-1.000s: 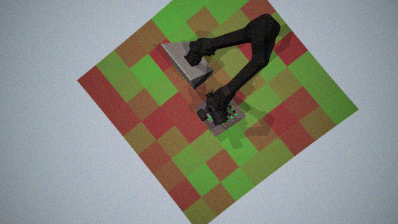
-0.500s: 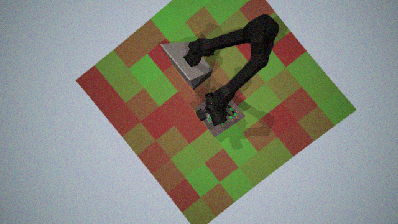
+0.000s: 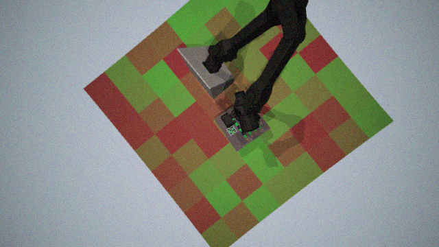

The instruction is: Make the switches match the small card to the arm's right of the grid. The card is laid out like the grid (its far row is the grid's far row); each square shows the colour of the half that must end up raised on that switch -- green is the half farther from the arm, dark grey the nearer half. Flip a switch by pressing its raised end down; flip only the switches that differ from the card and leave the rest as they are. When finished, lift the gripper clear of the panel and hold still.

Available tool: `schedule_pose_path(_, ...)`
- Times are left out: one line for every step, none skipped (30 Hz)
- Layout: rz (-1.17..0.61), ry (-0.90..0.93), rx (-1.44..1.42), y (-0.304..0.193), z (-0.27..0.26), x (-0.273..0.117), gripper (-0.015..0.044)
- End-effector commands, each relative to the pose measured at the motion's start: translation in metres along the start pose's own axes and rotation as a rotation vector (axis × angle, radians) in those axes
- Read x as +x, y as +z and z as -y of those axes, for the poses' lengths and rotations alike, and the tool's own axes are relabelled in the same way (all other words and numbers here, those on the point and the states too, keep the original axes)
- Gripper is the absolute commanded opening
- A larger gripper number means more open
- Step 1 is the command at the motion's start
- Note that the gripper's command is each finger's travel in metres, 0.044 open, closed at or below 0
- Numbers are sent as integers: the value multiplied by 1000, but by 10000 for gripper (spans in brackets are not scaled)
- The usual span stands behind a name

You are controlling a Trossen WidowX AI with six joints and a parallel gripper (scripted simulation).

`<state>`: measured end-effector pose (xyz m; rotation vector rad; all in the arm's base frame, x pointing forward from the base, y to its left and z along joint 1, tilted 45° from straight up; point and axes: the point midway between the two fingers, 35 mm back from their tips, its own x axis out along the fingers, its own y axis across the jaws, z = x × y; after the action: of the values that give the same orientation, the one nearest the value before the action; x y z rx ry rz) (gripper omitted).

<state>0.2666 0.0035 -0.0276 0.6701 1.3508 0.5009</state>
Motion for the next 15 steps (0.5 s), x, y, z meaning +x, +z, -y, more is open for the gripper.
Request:
schedule_pose_path(-5, 11, -7, -12, -42, 1, 0)
schedule_pose_path(-5, 13, -7, -16, -51, 1, 0)
schedule_pose_path(-5, 15, -7, -18, -56, 1, 0)
schedule_pose_path(-5, 16, -7, -19, -58, 1, 0)
schedule_pose_path(-5, 16, -7, -19, -58, 1, 0)
schedule_pose_path(-5, 16, -7, -19, -58, 1, 0)
schedule_pose_path(-7, 16, -7, -19, -58, 3, 0)
schedule_pose_path(-11, 16, -7, -18, -58, 9, 0)
schedule_pose_path(-18, 16, -7, -18, -58, 19, 0)
schedule_pose_path(-25, 16, -7, -18, -59, 28, 0)
schedule_pose_path(-30, 17, -7, -18, -59, 34, 0)
schedule_pose_path(-31, 17, -7, -18, -59, 36, 0)
schedule_pose_path(-31, 17, -7, -18, -59, 36, 0)
schedule_pose_path(-31, 17, -7, -18, -59, 36, 0)
schedule_pose_path(-31, 17, -7, -18, -59, 36, 0)
